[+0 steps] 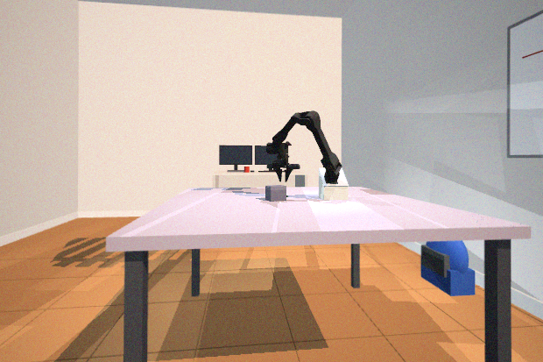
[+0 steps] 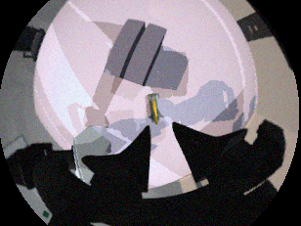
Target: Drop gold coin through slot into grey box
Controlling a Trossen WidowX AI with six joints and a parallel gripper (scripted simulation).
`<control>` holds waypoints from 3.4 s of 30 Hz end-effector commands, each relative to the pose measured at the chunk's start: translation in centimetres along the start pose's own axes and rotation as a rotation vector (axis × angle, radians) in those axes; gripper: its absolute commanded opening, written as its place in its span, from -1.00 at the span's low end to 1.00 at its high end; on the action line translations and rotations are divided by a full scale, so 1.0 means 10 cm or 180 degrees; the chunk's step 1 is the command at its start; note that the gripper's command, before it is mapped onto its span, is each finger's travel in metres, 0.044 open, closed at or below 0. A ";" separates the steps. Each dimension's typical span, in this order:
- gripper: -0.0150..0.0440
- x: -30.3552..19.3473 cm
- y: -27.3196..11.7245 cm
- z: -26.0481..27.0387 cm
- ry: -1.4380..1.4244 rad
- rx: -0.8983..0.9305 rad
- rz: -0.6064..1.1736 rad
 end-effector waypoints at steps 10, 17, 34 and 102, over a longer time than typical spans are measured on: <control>0.05 0.01 0.23 0.02 0.0019 0.0007 -0.0019; 0.05 0.01 0.34 0.01 0.0019 0.0006 -0.0019; 0.05 0.02 0.61 0.02 0.0018 0.0008 -0.0022; -0.49 0.01 -0.17 0.02 0.0019 0.0007 -0.0016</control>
Point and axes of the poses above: the point midway between the two fingers, 35 mm back from their tips, its own y axis out along the fingers, its own z axis across the jaws, x = y × z, the point moved 2 cm from there along -y, back along the fingers
